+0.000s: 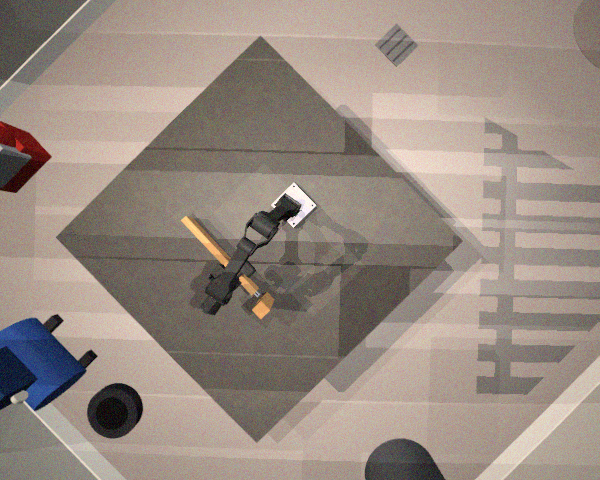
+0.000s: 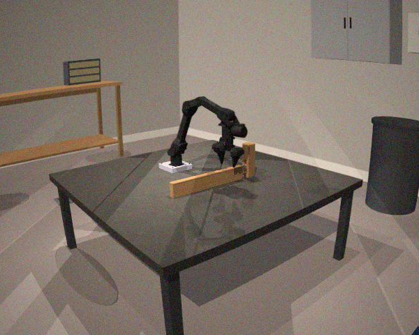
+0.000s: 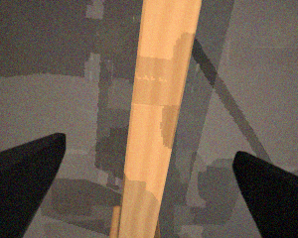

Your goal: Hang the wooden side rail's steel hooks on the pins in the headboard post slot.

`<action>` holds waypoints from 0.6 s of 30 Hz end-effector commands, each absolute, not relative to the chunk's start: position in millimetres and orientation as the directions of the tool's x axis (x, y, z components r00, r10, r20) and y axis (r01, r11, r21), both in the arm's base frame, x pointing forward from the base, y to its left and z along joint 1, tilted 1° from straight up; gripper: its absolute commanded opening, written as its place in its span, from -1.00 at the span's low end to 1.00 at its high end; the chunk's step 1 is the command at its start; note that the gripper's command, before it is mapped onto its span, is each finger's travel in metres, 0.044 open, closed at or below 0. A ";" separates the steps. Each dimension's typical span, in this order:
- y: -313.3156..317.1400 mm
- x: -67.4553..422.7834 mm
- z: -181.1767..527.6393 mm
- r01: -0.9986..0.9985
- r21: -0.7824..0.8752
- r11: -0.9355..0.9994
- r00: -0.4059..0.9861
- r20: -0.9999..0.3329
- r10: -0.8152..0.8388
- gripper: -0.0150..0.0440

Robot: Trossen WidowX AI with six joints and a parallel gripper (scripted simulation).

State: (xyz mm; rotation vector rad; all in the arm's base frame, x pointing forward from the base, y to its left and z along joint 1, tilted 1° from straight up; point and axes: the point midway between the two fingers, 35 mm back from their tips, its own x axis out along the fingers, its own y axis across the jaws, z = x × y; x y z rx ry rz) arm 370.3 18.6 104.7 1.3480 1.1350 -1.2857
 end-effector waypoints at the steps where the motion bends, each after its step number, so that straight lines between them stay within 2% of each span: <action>1: 18.2 370.5 98.4 0.988 0.022 -0.150 0.025 -1.000 0.019 1.00; 18: 18.8 372.4 70.9 0.988 0.022 -0.150 0.025 -1.000 0.019 1.00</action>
